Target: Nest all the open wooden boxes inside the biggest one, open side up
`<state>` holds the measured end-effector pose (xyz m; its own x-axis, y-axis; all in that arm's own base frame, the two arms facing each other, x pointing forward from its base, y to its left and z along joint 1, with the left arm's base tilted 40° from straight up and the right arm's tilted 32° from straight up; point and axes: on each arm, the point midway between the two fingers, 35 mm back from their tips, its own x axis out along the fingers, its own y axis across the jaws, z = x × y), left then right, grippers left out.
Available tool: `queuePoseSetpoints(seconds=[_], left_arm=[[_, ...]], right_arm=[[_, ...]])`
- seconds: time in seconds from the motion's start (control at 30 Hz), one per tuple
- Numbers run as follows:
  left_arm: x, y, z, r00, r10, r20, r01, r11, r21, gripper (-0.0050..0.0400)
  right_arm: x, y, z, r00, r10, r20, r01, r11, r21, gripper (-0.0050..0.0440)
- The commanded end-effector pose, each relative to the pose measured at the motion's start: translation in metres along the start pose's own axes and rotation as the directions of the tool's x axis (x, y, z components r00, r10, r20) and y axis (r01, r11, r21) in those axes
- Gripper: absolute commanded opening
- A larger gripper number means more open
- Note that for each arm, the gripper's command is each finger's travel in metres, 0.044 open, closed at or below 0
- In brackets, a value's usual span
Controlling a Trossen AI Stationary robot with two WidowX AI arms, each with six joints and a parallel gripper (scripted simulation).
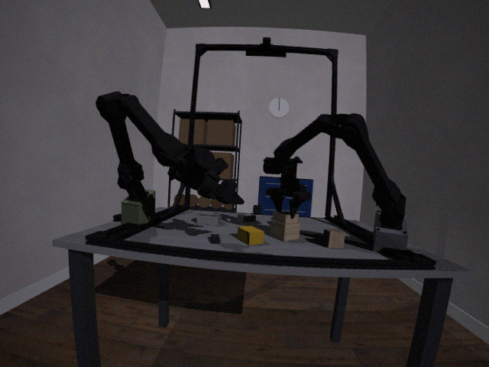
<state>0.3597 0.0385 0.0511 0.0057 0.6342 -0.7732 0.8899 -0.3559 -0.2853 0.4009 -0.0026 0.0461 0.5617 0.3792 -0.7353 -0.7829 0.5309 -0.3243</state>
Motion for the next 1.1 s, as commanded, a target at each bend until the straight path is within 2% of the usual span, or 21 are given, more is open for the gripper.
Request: queuePoseSetpoints(seconds=[0.0,1.07], left_arm=[[0.004,-0.002,0.001,1.0,-0.008,-0.002,0.008,1.0,0.008,0.0],[0.014,-0.002,0.001,1.0,-0.008,-0.002,0.008,1.0,0.008,0.0]], right_arm=[[0.0,0.0,0.0,1.0,0.0,0.003,0.0,1.0,-0.004,0.04],[0.0,0.0,0.0,1.0,0.0,0.003,0.0,1.0,-0.004,0.04]])
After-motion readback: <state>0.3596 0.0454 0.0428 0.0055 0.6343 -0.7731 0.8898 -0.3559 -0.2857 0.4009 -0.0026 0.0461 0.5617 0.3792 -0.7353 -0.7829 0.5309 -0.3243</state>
